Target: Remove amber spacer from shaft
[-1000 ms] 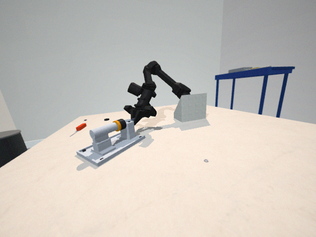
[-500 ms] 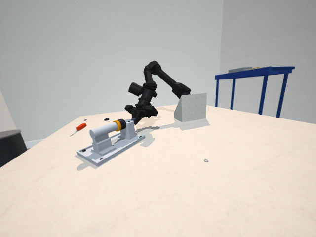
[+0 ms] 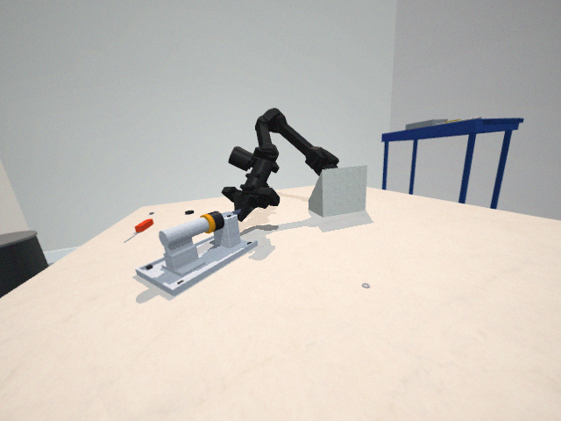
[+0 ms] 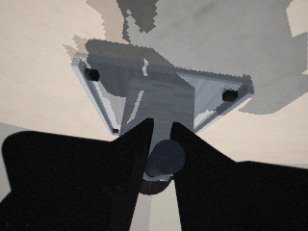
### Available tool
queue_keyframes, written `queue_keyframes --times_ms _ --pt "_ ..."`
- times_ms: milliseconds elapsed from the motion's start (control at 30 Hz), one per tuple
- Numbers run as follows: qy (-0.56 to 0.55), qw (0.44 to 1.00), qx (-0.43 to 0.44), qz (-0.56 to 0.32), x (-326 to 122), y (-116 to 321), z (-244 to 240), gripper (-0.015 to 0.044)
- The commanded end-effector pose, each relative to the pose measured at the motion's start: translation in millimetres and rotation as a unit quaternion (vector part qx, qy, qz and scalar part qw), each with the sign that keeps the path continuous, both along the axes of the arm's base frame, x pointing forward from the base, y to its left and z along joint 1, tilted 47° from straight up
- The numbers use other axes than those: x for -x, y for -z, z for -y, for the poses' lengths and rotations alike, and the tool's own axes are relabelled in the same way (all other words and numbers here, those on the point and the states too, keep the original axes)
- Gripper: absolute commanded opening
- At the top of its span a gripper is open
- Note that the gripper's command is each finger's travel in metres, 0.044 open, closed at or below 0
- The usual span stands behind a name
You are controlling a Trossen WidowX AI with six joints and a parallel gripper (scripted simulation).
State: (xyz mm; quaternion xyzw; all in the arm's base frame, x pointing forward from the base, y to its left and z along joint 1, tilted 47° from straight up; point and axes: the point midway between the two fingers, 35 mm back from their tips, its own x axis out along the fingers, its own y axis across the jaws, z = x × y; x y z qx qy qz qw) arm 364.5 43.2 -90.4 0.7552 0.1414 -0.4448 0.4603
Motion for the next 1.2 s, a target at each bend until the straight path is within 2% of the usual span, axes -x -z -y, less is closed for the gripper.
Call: queue_keyframes --times_ms 0,1167 --pt "-0.002 1.0 0.002 0.0 0.2 -1.0 0.5 0.0" --pt "-0.002 1.0 0.002 0.0 3.1 -2.5 2.1 0.0"
